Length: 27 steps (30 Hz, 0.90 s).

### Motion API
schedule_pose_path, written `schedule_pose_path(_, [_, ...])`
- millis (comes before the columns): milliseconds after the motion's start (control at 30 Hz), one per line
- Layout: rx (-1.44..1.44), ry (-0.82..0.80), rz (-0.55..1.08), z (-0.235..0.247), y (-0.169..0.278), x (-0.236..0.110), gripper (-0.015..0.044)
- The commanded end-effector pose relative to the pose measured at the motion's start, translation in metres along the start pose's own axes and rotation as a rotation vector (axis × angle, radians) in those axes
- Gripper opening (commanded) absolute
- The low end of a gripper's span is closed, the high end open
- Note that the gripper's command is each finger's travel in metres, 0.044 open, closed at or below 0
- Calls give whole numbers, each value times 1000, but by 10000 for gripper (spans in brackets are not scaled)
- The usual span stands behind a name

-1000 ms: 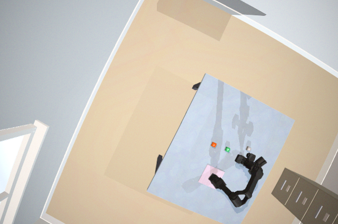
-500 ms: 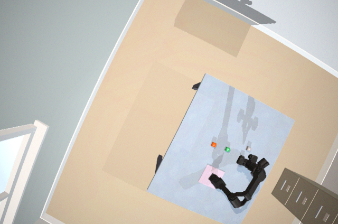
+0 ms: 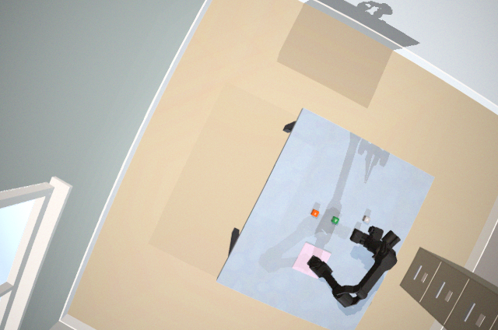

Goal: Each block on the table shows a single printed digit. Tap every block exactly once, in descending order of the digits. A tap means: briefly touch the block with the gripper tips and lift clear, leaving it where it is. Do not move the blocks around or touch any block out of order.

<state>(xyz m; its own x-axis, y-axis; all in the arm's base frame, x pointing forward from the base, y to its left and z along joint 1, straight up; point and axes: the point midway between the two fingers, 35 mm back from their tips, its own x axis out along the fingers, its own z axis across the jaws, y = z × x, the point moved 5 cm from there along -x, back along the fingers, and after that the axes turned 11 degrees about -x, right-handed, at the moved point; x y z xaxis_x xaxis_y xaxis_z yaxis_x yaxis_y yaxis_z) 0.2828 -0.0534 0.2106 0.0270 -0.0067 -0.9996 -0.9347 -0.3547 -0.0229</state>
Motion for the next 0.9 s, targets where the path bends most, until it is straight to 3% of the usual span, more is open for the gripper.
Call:
schedule_pose_path(0, [-8,-4,-6,48,-24,-3,20])
schedule_pose_path(200, [-8,-12,-11,132,-44,-5,20])
schedule_pose_path(433, [-8,-23,-6,230,-34,-6,20])
schedule_pose_path(667, [-8,-23,-4,240,-32,-3,20])
schedule_pose_path(867, [-8,-23,-4,241,-33,67,20])
